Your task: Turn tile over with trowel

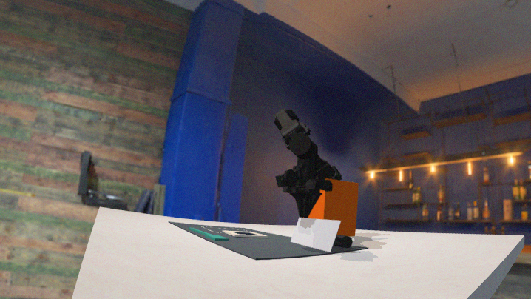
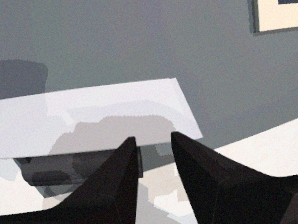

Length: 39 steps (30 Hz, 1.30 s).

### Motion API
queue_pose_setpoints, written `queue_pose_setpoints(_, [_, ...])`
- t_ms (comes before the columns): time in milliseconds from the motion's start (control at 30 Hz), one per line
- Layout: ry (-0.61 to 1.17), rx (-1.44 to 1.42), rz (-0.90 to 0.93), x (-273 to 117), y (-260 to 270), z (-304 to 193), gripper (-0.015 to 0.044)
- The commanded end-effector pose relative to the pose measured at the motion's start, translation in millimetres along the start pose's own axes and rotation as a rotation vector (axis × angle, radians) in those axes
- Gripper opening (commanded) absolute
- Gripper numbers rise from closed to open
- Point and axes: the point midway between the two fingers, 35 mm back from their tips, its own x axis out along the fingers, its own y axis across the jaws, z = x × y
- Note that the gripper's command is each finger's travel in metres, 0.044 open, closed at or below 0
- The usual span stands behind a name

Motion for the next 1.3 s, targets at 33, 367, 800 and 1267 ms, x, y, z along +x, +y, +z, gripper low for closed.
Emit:
queue_pose_setpoints(33, [-0.003, 0.001, -0.003, 2, -1, 2, 0.01])
queue_pose_setpoints(367, [-0.003, 0.001, -0.003, 2, -1, 2, 0.01])
queue_pose_setpoints(800, [-0.004, 0.001, -0.003, -1, -1, 17, 0.01])
queue_pose_setpoints(1267, [-0.005, 0.002, -0.003, 2, -2, 47, 0.01])
